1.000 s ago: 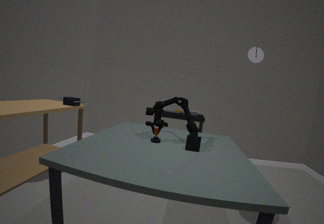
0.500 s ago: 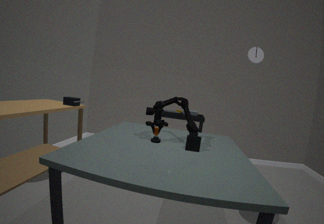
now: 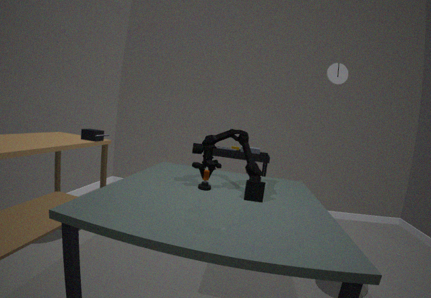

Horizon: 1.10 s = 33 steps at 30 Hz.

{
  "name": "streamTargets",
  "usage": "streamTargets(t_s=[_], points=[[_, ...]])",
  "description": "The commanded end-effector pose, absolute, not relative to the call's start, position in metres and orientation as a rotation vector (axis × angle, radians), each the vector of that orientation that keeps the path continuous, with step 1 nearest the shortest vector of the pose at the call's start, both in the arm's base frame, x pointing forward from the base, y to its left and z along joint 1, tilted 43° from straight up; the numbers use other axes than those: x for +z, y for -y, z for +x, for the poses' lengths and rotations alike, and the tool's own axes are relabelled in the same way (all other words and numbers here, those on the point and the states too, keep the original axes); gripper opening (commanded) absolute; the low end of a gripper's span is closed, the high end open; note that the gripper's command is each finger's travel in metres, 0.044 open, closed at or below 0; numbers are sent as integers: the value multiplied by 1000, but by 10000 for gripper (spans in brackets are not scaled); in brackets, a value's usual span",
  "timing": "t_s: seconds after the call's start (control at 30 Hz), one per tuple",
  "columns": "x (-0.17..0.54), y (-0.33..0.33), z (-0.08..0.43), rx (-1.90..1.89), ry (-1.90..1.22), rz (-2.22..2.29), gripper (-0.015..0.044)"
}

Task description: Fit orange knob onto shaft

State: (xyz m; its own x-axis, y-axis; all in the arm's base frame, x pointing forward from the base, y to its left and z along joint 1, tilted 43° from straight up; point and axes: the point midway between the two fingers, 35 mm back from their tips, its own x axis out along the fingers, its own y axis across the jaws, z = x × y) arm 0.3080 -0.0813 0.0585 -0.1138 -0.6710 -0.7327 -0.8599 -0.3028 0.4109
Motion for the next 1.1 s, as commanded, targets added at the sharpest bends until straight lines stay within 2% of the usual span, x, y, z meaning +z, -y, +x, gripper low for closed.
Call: streamTargets(t_s=[0.0, 0.67, 0.9, 1.07], points=[[58, 82, 308, 1390, -1715, -1951, 0], [61, 80, 311, 1390, -1715, -1951, 0], [63, 80, 313, 1616, -1632, -2050, 0], [63, 81, 315, 1628, -1627, -2055, 0]])
